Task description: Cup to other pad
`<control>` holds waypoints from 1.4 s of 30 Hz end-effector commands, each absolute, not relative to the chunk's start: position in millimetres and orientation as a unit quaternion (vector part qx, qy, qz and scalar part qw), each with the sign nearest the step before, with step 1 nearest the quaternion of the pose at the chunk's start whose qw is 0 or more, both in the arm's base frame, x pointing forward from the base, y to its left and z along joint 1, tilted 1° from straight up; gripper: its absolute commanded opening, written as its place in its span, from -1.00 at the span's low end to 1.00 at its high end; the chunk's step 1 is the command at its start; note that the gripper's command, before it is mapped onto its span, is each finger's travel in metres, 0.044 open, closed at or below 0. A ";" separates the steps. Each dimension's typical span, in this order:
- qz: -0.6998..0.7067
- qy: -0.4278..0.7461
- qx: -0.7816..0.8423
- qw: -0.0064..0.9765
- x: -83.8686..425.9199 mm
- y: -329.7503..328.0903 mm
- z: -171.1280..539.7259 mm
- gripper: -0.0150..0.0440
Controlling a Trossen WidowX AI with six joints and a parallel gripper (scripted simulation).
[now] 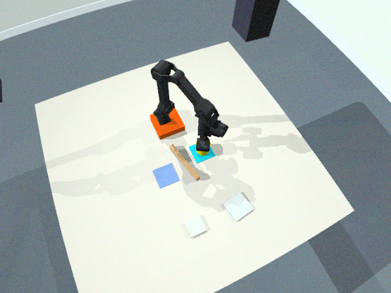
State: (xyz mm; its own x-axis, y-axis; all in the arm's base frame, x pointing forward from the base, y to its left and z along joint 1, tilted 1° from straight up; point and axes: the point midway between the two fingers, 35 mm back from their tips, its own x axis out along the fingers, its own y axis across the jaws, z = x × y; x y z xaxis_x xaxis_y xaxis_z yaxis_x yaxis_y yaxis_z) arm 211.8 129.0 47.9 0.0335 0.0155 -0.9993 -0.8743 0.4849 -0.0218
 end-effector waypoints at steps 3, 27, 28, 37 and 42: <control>0.357 0.595 -0.360 0.624 212.7 129.6 56.5 0.01; 0.356 0.596 -0.360 0.623 211.7 129.8 87.7 0.01; 0.356 0.596 -0.360 0.623 211.6 129.8 89.0 0.01; 0.358 0.598 -0.360 0.620 210.7 130.0 90.0 0.36; 0.358 0.598 -0.360 0.620 210.7 130.1 90.6 0.81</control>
State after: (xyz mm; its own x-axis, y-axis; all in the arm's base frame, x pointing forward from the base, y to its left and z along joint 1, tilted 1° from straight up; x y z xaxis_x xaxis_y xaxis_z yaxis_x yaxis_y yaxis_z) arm 210.6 130.1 90.6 0.0289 0.0134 -0.9995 -0.8743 0.4851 -0.0188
